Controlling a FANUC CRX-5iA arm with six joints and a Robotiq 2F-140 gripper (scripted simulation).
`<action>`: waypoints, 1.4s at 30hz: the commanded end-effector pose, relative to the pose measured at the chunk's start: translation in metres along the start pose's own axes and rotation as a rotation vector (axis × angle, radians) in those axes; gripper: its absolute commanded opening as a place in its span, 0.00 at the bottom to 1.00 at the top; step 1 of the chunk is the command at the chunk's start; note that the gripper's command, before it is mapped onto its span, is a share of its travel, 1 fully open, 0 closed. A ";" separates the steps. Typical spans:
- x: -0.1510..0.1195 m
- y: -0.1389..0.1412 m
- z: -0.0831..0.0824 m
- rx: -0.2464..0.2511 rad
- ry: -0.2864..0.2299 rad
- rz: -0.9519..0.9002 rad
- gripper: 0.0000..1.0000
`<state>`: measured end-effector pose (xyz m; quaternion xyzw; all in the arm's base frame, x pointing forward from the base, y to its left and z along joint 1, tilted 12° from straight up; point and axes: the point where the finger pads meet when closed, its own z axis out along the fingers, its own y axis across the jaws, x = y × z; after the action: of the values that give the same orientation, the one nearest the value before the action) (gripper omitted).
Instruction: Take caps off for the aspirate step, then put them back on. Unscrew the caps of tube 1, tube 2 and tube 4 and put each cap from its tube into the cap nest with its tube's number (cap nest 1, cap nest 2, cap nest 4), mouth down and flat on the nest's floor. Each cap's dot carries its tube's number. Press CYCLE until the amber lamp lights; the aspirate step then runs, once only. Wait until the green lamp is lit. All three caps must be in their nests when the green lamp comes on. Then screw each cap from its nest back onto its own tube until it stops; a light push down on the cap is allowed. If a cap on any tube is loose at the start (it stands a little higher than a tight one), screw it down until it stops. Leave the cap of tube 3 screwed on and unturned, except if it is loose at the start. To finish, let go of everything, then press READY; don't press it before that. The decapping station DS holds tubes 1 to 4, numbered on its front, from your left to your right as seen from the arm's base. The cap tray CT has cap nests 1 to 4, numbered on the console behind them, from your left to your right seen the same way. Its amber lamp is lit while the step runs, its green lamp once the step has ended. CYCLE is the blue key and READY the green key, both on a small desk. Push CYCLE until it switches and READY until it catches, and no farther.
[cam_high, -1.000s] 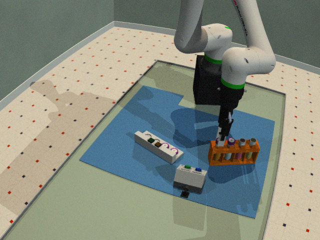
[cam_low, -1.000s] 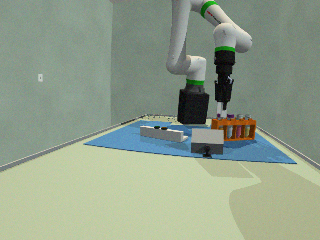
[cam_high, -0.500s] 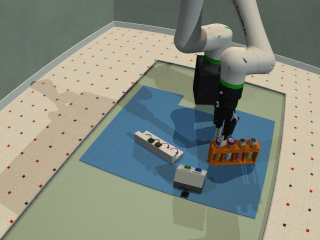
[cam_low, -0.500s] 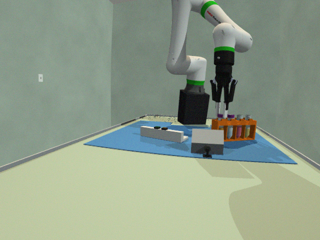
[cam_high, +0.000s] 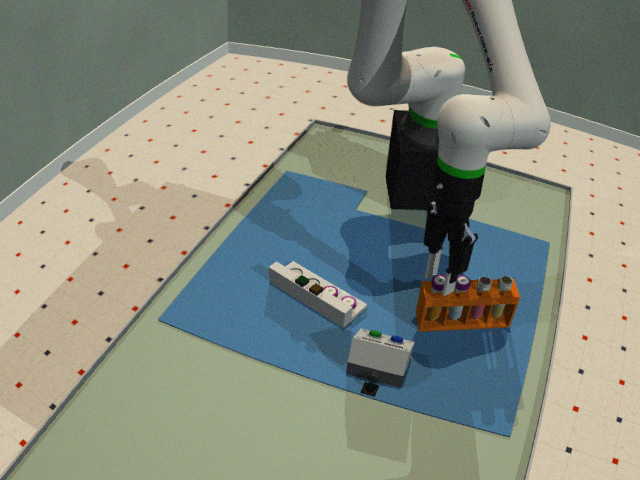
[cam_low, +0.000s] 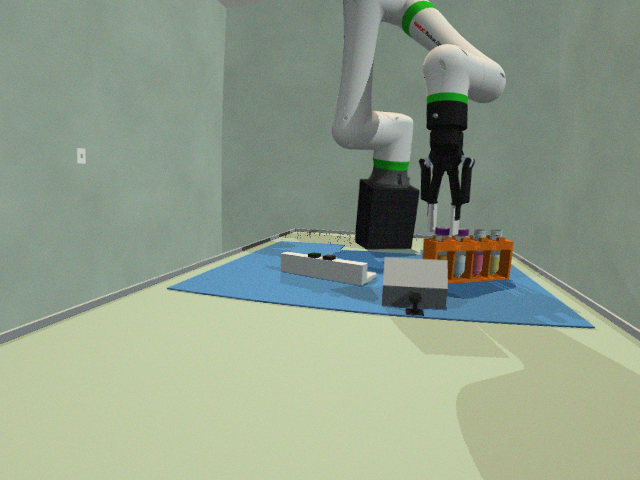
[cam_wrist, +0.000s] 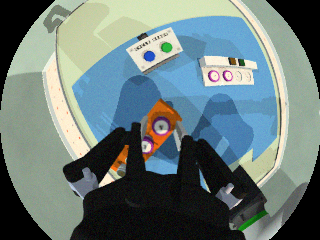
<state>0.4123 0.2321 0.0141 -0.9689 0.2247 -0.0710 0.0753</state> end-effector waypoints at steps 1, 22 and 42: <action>0.000 0.000 0.000 0.000 0.001 0.150 0.35; 0.000 0.000 0.000 0.001 0.001 1.030 0.35; 0.000 0.000 0.000 0.001 0.001 1.030 0.00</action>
<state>0.4122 0.2324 0.0143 -0.7325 0.6728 -0.0252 0.1006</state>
